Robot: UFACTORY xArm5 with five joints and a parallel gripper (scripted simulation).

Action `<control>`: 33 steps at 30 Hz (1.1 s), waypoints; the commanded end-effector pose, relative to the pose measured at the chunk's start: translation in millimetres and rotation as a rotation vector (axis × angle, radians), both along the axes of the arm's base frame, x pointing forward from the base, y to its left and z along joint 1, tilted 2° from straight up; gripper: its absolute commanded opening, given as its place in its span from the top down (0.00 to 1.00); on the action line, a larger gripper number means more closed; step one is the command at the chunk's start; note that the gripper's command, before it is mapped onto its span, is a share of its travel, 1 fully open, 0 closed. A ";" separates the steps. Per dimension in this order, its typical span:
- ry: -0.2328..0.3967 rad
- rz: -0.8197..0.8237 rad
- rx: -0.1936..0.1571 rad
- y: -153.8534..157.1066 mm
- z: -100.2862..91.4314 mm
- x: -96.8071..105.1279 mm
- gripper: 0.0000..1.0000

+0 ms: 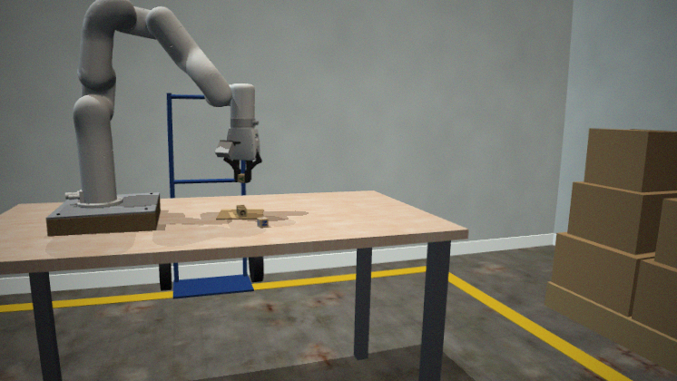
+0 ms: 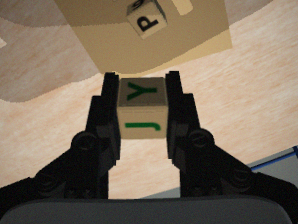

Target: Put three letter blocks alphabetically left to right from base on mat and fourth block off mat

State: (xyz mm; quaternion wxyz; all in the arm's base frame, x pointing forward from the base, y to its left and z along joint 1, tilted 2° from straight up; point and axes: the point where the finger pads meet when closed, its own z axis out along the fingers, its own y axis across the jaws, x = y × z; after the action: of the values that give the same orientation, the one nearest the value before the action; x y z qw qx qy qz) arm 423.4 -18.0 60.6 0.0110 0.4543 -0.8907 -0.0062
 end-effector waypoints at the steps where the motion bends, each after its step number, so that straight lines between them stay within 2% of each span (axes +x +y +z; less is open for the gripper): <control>1: -0.004 0.139 0.003 9.0 1.4 -0.2 0.79; 5: -0.003 0.267 0.005 17.4 1.5 -1.9 0.79; 7: -0.003 0.267 0.005 17.4 1.5 -1.9 0.79; 9: -0.003 0.376 0.008 24.5 1.6 -3.4 0.79; 16: -0.002 0.553 0.011 35.8 1.7 -6.2 0.79; 33: -0.002 0.570 0.012 37.0 1.6 -6.5 0.79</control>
State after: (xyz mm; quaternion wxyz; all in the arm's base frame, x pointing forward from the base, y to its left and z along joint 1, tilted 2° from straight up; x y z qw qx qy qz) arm 415.6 18.8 61.2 0.0100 0.6865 -0.7270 -0.0086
